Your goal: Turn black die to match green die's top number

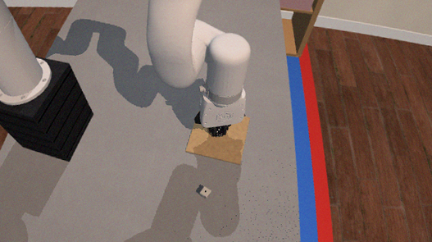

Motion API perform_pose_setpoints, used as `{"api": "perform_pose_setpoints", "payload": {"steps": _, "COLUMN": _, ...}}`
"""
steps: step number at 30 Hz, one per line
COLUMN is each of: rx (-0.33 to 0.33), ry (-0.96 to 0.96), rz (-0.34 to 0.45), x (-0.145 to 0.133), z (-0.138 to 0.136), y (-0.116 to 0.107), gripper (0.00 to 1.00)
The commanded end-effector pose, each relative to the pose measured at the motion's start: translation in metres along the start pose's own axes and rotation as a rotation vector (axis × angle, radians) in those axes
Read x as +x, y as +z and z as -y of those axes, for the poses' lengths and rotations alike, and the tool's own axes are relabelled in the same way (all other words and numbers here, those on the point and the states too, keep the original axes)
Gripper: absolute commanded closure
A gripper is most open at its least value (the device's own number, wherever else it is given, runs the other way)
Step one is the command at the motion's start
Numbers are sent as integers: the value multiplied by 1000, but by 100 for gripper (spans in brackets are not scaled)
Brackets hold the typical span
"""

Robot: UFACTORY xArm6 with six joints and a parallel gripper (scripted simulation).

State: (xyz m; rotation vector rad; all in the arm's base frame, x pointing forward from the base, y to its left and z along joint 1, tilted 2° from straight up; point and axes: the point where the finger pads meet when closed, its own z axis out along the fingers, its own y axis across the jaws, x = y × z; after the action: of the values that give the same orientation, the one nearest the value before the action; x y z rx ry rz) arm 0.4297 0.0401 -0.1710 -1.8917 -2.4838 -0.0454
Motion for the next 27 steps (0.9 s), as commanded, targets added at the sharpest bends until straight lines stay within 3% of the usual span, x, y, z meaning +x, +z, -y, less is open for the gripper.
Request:
{"api": "perform_pose_setpoints", "payload": {"steps": 1, "rx": -3, "ry": 0, "rz": 1, "x": 0, "z": -2, "y": -1, "gripper": 85}}
{"api": "perform_pose_setpoints", "payload": {"steps": 27, "rx": -3, "ry": 0, "rz": 1, "x": 0, "z": -2, "y": -9, "gripper": 85}}
